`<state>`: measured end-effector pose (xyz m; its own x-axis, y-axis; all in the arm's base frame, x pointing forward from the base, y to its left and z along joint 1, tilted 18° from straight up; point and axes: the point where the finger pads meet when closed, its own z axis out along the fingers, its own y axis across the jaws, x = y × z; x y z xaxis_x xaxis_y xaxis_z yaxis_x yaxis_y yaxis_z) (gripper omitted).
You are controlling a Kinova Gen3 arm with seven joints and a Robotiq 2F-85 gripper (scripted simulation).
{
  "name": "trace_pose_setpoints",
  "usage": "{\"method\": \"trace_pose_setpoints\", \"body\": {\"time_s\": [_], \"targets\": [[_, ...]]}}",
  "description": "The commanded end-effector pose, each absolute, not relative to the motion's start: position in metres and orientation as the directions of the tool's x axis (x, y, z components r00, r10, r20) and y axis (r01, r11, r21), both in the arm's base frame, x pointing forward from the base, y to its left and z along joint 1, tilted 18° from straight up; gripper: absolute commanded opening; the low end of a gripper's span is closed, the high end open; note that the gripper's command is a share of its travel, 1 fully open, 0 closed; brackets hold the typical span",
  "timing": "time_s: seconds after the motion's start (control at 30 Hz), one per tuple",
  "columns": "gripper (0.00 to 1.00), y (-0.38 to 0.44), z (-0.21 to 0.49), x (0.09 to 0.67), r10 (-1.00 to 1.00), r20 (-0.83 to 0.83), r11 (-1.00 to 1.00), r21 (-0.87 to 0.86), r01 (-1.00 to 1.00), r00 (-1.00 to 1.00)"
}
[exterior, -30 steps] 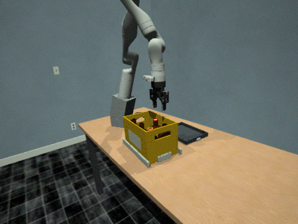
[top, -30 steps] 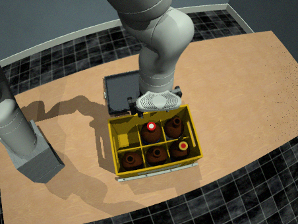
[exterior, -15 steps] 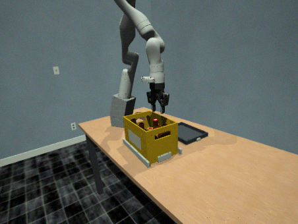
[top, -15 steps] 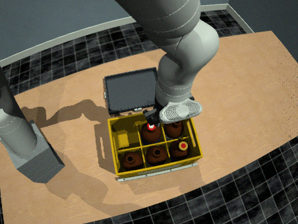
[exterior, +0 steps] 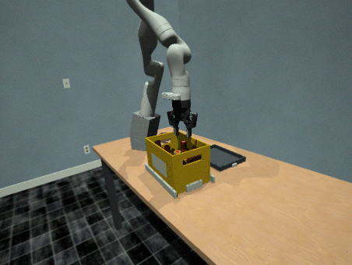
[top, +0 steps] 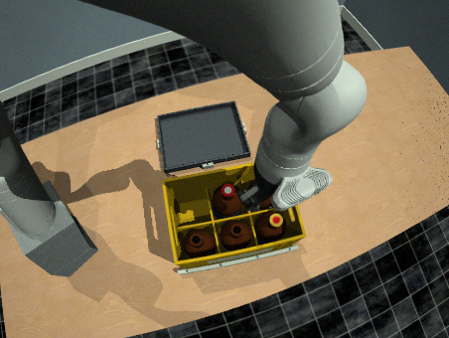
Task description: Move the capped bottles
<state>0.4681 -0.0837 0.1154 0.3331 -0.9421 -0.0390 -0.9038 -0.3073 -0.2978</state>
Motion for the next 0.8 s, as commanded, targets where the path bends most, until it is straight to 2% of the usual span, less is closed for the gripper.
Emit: {"method": "trace_pose_setpoints", "body": {"time_s": [0.0, 0.43, 0.77], "targets": [[0.6, -0.088, 0.115, 0.471, -0.935, -0.032, -0.327, -0.3, -0.896, 0.353], [0.6, -0.127, 0.108, 0.489, -0.867, 0.013, -0.478, -0.302, -0.825, 0.497], [0.6, -0.128, 0.109, 0.489, -0.812, 0.045, -0.567, -0.298, -0.768, 0.582]]}}
